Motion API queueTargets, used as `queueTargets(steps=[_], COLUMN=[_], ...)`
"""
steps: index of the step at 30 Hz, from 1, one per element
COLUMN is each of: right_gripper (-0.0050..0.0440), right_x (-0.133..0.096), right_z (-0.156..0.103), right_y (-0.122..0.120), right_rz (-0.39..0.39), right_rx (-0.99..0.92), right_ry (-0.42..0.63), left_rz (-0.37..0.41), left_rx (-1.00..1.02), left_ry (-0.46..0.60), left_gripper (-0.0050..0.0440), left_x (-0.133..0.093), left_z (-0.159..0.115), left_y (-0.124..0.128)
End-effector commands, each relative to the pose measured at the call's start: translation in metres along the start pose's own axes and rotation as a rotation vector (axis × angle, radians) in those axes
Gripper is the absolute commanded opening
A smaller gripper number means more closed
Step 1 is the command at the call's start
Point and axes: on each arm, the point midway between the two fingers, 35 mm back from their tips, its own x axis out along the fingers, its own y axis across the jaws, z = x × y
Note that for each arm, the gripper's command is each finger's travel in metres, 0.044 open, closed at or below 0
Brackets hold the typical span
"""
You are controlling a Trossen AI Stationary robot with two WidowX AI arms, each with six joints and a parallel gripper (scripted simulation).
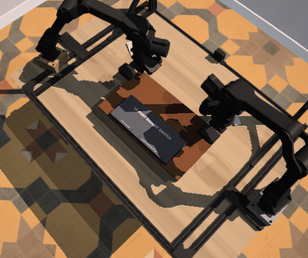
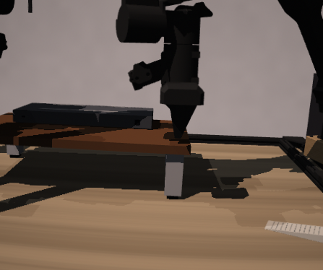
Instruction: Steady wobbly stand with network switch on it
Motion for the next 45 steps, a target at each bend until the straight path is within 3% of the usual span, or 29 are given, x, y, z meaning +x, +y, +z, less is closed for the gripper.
queueTargets(steps=[1, 3, 4, 45], right_gripper=[0.0, 0.0, 0.0, 0.0], right_x=[0.002, 0.002, 0.018, 0.021], right_z=[0.0, 0.0, 0.0, 0.0], right_y=[0.0, 0.0, 0.0, 0.0], right_rz=[0.002, 0.002, 0.002, 0.002], right_rx=[0.003, 0.003, 0.003, 0.003], right_ry=[-0.001, -0.001, -0.001, -0.001], left_rz=[0.0, 0.0, 0.0, 0.0], left_rx=[0.0, 0.0, 0.0, 0.0], left_ry=[0.0, 0.0, 0.0, 0.0], left_gripper=[0.0, 0.0, 0.0, 0.0], left_x=[0.0, 0.0, 0.0, 0.0], left_z=[0.0, 0.0, 0.0, 0.0], left_y=[0.0, 0.0, 0.0, 0.0])
